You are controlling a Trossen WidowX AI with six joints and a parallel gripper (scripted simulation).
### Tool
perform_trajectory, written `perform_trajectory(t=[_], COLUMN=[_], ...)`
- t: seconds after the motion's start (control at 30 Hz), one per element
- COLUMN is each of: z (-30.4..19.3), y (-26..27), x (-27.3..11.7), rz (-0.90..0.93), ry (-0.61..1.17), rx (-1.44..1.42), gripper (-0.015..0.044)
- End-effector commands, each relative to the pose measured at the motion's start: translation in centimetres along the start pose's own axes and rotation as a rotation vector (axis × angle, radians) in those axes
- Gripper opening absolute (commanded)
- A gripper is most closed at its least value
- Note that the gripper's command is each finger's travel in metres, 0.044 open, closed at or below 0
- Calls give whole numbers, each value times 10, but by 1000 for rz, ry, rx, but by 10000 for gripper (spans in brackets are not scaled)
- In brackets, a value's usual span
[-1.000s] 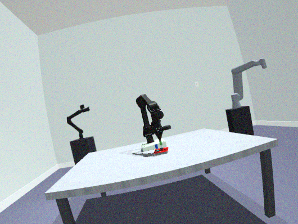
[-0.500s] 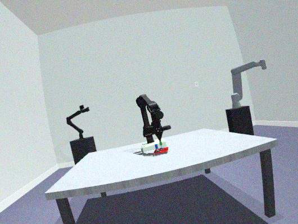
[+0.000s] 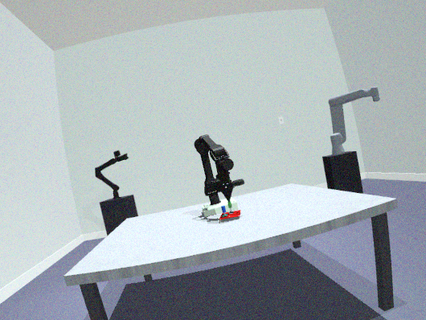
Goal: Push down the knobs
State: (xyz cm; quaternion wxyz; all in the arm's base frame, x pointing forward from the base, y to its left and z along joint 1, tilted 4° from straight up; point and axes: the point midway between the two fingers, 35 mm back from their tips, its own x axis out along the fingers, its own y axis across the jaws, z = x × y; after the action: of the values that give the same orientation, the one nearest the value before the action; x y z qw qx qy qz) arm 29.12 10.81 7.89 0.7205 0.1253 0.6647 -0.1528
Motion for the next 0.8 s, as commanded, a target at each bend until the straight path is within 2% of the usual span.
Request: perform_trajectory(t=[0.0,0.77], z=[1,1], y=[1,1], x=[12,18], rz=[-5,-5], ry=[6,6], rx=[-3,-3], gripper=[0,0])
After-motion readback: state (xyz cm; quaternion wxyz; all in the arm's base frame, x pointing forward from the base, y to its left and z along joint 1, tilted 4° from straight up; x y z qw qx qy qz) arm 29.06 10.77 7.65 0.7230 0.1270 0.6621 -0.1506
